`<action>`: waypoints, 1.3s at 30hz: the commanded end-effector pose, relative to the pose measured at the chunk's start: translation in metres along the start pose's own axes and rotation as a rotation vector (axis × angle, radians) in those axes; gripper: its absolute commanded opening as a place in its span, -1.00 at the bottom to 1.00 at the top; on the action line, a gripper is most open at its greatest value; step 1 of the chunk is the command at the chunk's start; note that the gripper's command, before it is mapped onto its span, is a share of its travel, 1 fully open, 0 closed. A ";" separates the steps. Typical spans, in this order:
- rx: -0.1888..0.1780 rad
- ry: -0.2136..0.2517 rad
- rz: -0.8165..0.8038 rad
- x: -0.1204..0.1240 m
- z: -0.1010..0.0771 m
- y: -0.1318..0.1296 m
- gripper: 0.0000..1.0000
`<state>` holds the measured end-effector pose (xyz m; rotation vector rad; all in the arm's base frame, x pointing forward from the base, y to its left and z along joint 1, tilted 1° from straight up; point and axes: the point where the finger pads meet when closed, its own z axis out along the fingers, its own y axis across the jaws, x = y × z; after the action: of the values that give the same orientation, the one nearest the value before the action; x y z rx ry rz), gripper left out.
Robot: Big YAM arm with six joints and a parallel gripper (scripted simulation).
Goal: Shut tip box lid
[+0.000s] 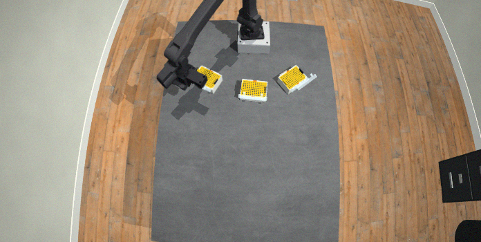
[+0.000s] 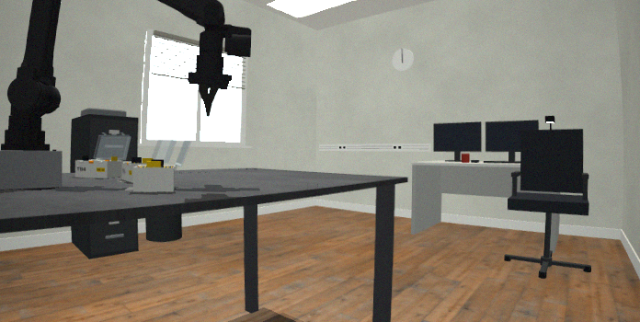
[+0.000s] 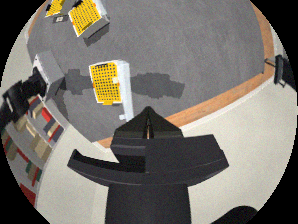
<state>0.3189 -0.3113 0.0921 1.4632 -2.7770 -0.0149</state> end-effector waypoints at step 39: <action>-0.001 -0.003 0.015 -0.001 0.022 -0.004 -1.00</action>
<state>0.3190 -0.3114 0.0808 1.4618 -2.7794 -0.0077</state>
